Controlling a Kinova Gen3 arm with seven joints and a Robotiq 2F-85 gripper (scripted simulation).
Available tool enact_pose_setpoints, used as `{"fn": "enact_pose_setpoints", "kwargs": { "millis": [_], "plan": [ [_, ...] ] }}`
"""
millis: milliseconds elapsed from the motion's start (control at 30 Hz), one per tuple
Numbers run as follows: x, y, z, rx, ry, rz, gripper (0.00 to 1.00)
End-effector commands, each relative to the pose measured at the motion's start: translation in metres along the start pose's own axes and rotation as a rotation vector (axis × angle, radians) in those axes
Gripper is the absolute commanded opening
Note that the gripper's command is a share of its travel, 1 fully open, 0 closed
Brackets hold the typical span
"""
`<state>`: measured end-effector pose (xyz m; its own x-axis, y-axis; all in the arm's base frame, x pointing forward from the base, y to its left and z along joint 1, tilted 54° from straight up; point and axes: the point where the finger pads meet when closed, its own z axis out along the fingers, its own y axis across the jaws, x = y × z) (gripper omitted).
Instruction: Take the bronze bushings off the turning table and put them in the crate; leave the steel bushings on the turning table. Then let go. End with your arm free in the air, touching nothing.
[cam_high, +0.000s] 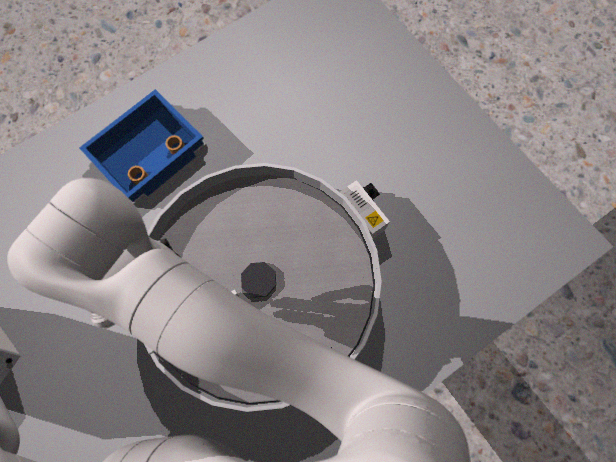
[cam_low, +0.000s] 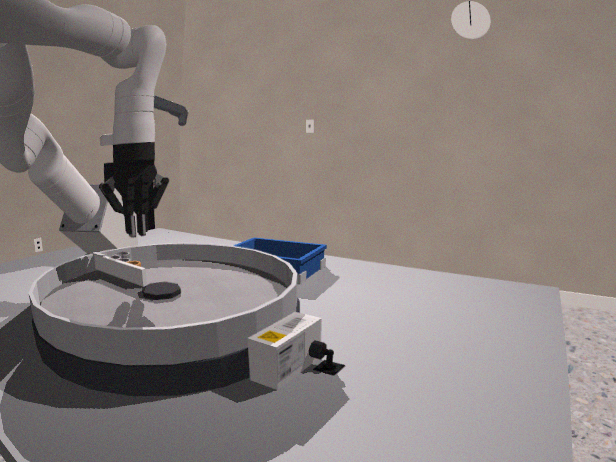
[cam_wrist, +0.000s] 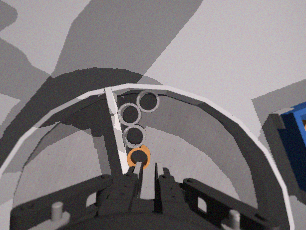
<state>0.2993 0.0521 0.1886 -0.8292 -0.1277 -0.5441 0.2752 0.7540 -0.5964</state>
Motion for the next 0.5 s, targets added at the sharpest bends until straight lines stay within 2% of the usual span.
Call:
{"fn": "enact_pose_setpoints", "kwargs": {
  "millis": [0, 467],
  "plan": [
    [0.0008, -0.0019, 0.0077, 0.005, 0.004, 0.0, 0.14],
    [0.0005, -0.0023, 0.0135, 0.005, 0.004, 0.001, 0.14]
  ]
}}
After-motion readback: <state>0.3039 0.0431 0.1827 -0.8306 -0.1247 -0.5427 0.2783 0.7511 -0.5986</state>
